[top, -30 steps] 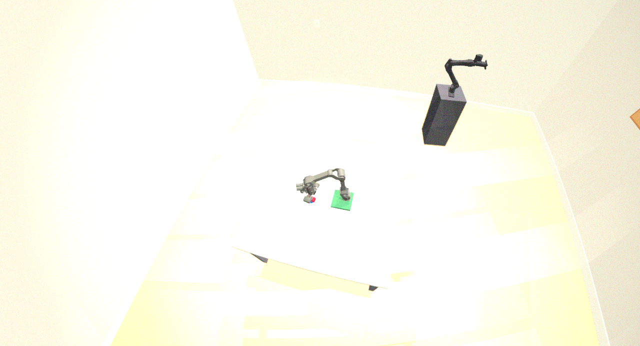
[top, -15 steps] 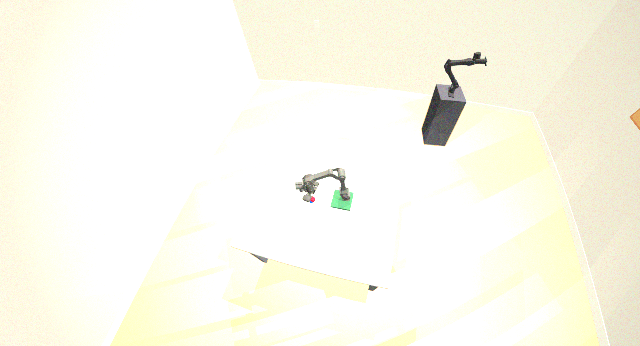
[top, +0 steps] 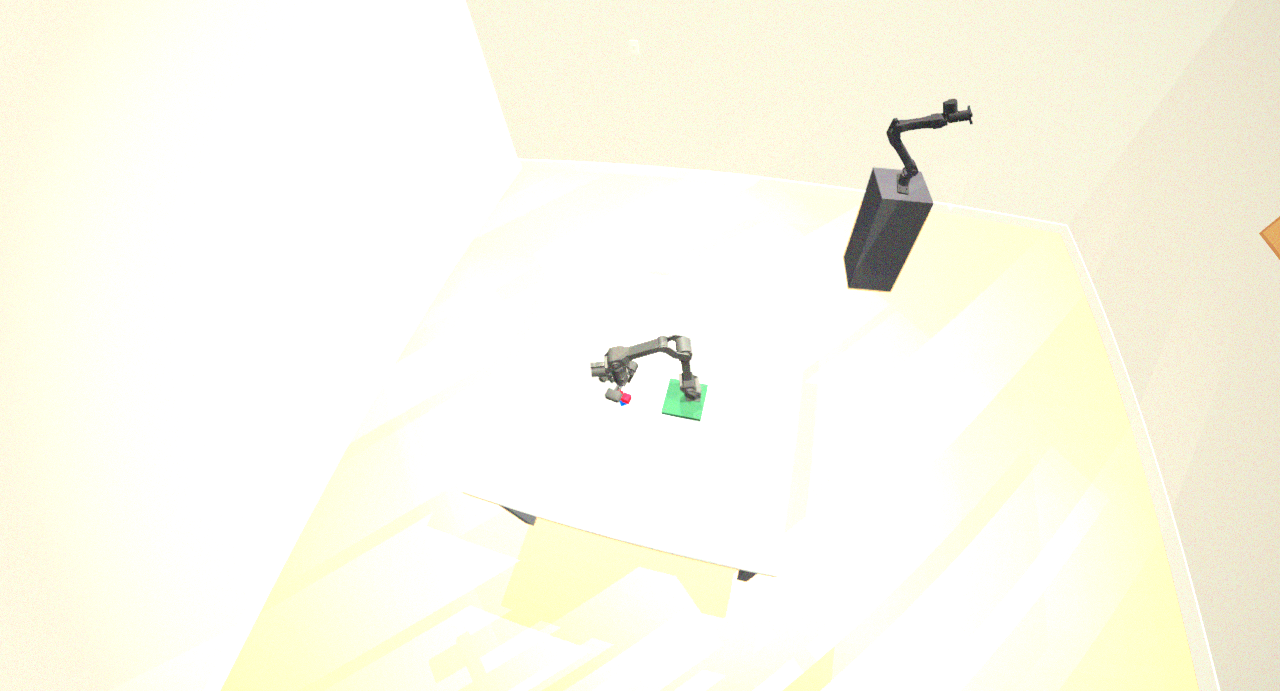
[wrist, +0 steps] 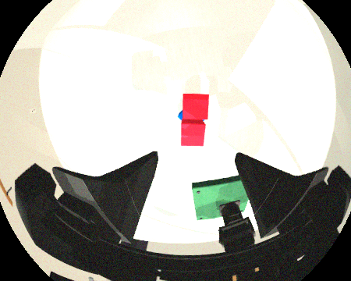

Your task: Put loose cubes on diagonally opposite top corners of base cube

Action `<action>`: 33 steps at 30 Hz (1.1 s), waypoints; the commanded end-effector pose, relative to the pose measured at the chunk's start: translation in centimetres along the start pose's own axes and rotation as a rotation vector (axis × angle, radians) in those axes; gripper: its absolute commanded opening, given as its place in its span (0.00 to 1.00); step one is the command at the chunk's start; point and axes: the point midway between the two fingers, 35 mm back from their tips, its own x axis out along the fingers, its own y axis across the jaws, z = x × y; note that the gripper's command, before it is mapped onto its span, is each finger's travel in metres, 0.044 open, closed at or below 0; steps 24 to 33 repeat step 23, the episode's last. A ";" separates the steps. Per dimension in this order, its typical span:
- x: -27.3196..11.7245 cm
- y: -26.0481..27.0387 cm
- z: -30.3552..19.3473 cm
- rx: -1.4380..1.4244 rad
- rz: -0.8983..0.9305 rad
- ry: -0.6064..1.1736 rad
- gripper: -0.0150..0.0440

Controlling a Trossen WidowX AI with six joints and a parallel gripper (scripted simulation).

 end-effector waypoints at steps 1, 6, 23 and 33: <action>-0.4 0.0 0.0 0.000 0.001 -0.004 0.93; -0.2 3.3 -1.0 0.000 0.003 0.001 0.93; -0.4 10.4 -5.0 0.000 0.010 0.005 0.93; -0.4 10.4 -5.0 0.000 0.010 0.005 0.93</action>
